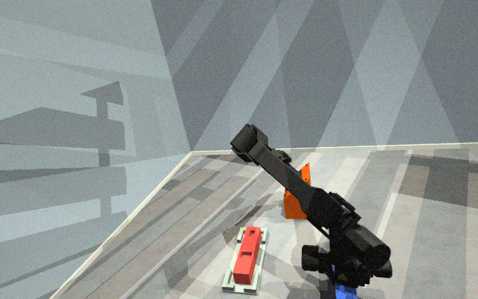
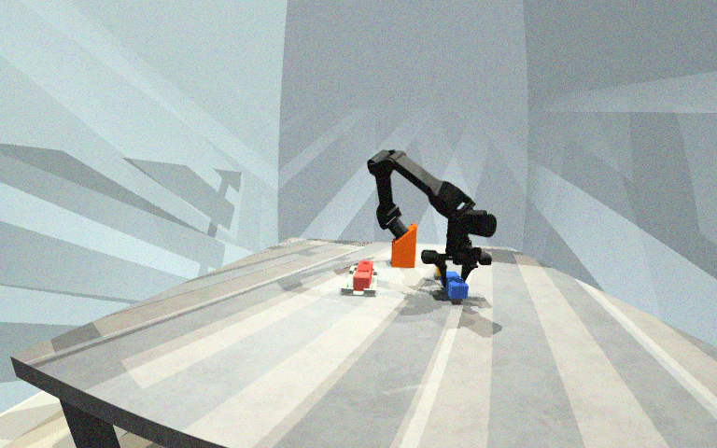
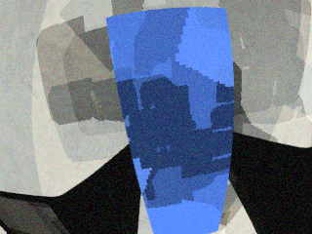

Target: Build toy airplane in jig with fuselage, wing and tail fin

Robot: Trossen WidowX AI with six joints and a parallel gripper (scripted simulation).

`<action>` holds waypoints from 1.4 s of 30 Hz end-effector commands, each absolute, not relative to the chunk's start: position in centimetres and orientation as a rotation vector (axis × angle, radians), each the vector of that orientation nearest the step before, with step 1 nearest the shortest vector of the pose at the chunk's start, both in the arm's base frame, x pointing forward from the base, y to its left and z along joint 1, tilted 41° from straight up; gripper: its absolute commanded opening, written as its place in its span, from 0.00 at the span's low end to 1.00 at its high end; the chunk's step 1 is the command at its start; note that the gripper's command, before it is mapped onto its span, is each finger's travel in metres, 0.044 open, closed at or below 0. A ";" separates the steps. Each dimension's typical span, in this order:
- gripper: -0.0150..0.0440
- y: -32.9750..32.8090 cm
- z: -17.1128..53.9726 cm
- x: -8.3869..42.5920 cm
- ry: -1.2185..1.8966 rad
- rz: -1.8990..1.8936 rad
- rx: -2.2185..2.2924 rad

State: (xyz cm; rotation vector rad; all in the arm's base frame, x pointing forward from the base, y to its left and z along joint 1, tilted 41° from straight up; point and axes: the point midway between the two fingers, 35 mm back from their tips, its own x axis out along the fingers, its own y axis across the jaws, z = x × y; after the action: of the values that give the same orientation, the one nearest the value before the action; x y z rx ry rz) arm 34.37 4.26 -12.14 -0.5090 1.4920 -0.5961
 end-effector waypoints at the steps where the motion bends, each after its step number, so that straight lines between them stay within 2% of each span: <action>1: 0.43 4.2 -12.2 34.4 1.492 -0.595 -0.513; 5: 0.25 4.6 -11.8 34.5 1.497 -0.592 -0.513; 42: 0.25 12.1 -3.2 34.6 1.495 -0.589 -0.509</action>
State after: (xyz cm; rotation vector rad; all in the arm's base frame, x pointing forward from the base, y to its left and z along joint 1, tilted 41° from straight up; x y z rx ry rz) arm 34.68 11.63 -3.83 -0.5168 1.4954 -0.5884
